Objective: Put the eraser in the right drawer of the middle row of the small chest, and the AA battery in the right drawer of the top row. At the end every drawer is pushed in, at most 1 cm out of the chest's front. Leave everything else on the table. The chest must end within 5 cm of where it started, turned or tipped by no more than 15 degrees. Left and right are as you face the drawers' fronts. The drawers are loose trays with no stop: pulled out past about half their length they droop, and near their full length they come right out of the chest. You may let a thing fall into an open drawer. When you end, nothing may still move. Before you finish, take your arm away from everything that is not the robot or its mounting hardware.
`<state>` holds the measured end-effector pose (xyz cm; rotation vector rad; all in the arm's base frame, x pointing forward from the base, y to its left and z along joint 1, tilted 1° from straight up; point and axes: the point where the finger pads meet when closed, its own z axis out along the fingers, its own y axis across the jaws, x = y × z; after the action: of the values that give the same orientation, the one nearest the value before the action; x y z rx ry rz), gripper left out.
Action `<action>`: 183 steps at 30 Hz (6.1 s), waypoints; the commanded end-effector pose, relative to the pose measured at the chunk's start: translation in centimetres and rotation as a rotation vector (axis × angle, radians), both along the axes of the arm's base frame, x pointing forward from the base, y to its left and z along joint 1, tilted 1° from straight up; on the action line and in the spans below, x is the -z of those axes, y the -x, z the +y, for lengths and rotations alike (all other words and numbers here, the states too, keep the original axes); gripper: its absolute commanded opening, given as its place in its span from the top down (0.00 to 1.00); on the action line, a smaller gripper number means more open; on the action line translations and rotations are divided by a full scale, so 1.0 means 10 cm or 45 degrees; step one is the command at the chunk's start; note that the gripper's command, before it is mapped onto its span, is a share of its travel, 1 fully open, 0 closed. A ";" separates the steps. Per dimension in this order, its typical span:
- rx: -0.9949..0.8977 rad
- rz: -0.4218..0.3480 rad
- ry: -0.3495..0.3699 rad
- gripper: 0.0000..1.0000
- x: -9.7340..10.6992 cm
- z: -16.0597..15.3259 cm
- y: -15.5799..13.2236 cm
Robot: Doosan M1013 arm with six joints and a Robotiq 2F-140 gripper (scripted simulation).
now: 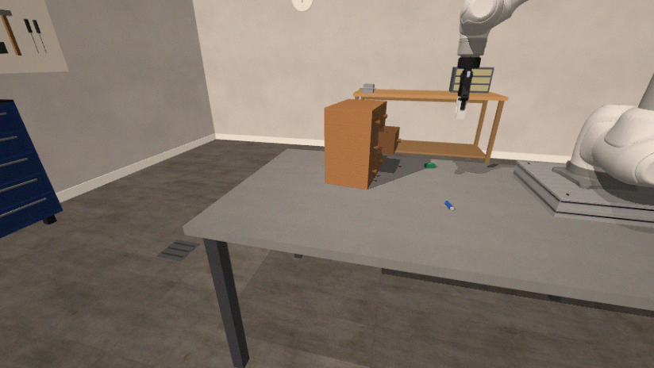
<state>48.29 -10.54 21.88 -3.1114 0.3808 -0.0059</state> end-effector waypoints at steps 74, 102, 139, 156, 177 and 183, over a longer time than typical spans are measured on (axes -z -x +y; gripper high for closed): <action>0.003 -0.959 0.226 0.00 0.65 -0.15 -0.39; 0.007 -1.034 0.252 0.00 0.71 -0.18 -0.43; 0.011 -1.452 0.358 0.00 0.99 -0.25 -0.71; 0.012 -1.511 0.373 0.00 1.03 -0.26 -0.75; 0.012 -1.514 0.374 1.00 1.03 -0.26 -0.75; 0.012 -1.514 0.374 1.00 1.03 -0.26 -0.75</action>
<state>55.76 -13.14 11.59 -2.6617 0.3329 -1.8772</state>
